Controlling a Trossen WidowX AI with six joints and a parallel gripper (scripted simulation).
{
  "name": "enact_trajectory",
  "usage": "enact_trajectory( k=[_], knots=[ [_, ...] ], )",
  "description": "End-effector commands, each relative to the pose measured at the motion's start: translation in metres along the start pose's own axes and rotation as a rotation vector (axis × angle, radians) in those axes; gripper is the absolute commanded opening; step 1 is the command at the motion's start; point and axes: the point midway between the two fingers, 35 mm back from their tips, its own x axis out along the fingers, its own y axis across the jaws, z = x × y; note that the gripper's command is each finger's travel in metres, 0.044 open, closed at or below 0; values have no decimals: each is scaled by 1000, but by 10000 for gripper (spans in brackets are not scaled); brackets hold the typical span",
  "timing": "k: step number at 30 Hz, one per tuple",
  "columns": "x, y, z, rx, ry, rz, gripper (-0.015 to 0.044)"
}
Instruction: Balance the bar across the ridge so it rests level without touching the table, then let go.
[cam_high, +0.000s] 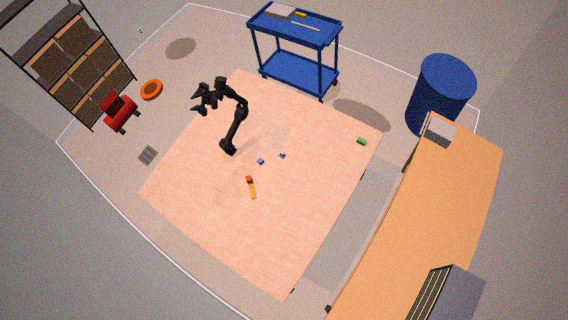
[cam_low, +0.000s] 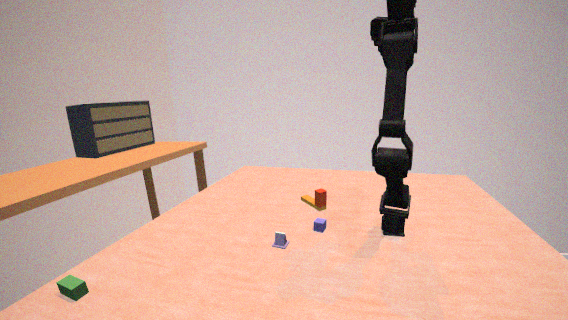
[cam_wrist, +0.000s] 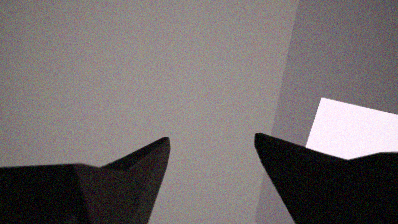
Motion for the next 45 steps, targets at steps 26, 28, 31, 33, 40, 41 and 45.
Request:
enact_trajectory(
  k=[26, 28, 31, 33, 40, 41, 45],
  knots=[
    [89, 170, 71, 598, -208, 683, 315],
    [90, 177, 79, 615, -220, 713, 315],
    [92, 185, 90, 622, -244, 738, 315],
    [93, 191, 98, 633, -254, 763, 315],
    [90, 225, 125, 702, -244, 922, 315],
    [89, 231, 130, 714, -240, 954, 315],
    [81, 256, 152, 754, -218, 1081, 315]
  ],
)
